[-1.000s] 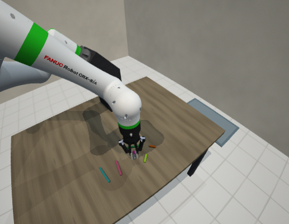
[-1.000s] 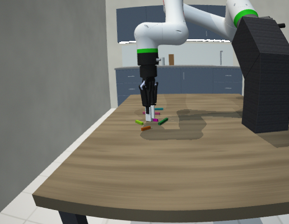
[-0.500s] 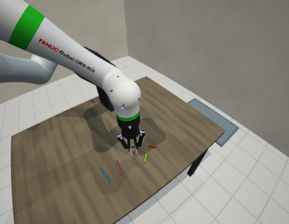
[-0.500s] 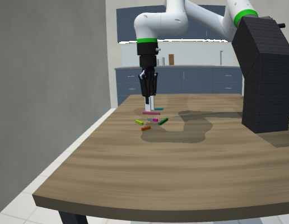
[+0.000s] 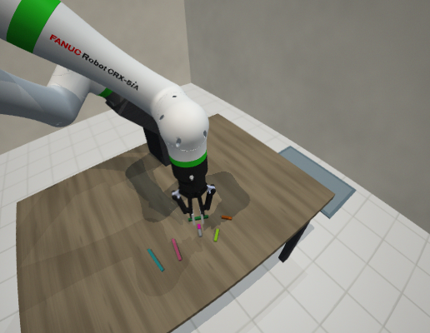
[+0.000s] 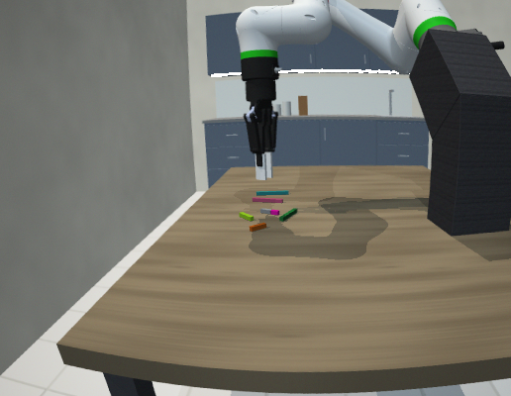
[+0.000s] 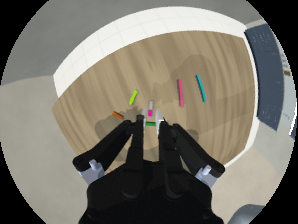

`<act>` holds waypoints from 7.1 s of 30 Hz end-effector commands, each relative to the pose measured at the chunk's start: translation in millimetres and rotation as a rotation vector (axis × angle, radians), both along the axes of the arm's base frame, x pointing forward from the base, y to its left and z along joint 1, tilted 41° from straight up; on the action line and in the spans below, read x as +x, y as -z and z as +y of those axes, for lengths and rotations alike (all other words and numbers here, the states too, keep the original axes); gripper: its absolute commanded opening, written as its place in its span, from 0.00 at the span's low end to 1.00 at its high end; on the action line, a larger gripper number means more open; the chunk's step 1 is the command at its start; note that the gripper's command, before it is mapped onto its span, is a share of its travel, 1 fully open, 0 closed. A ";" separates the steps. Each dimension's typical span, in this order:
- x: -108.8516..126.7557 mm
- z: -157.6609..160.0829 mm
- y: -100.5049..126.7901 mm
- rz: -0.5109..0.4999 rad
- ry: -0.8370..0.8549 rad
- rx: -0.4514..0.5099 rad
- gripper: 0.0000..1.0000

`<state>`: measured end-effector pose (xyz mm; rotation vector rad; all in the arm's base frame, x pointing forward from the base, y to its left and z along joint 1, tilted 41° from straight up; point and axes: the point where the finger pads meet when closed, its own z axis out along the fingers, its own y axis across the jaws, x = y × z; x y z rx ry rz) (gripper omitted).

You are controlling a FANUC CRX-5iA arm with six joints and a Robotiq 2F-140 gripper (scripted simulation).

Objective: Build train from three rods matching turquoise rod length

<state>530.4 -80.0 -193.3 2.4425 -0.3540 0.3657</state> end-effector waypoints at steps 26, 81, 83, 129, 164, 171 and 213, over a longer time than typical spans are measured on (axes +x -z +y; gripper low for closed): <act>27.7 17.5 24.8 -0.149 0.180 0.041 1.00; 43.4 26.4 43.4 -0.240 0.291 0.066 0.15; 43.7 25.5 44.5 -0.240 0.291 0.066 0.15; 52.7 -4.1 81.1 -0.240 0.291 0.066 0.15; 52.8 -4.2 81.2 -0.240 0.291 0.066 0.15; 52.8 -4.2 81.2 -0.240 0.291 0.066 0.15; 55.7 -14.8 94.0 -0.240 0.291 0.066 0.15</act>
